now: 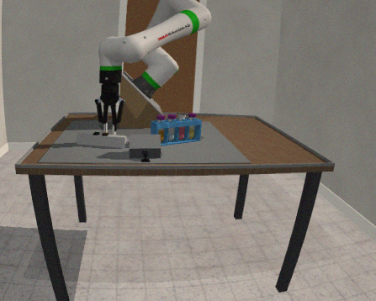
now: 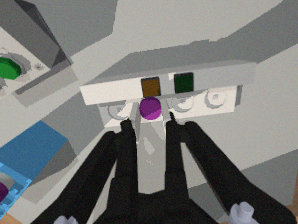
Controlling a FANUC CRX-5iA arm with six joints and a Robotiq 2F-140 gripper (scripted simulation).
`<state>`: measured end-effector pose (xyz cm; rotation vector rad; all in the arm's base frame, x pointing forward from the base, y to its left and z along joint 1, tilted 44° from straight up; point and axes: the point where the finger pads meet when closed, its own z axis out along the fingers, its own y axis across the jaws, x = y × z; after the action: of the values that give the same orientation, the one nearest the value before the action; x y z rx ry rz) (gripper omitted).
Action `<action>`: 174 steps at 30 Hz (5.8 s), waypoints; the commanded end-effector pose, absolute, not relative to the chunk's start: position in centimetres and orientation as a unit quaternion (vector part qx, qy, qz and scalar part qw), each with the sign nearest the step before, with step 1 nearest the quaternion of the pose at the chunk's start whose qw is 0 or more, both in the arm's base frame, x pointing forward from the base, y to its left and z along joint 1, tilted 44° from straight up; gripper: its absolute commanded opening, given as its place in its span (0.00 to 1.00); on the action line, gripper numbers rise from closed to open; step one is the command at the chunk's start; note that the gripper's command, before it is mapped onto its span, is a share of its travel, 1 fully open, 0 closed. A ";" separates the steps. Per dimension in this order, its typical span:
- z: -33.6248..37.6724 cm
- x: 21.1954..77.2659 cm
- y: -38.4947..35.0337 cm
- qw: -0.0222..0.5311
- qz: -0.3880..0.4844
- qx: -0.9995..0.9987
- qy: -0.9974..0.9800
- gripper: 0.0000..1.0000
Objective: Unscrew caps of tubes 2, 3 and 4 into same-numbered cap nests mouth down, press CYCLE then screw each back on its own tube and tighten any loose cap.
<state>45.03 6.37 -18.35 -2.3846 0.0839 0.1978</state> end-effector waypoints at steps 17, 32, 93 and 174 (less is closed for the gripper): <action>-18.6 45.0 6.6 0.365 0.077 -0.927 0.033 0.29; -16.1 45.4 4.2 0.365 0.077 -0.927 0.033 0.29; 3.4 43.5 9.5 0.224 0.298 -0.675 0.636 0.35; 6.4 41.4 18.9 0.238 0.287 -0.706 0.602 0.00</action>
<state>41.37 18.92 6.42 -1.8687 1.7506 0.8219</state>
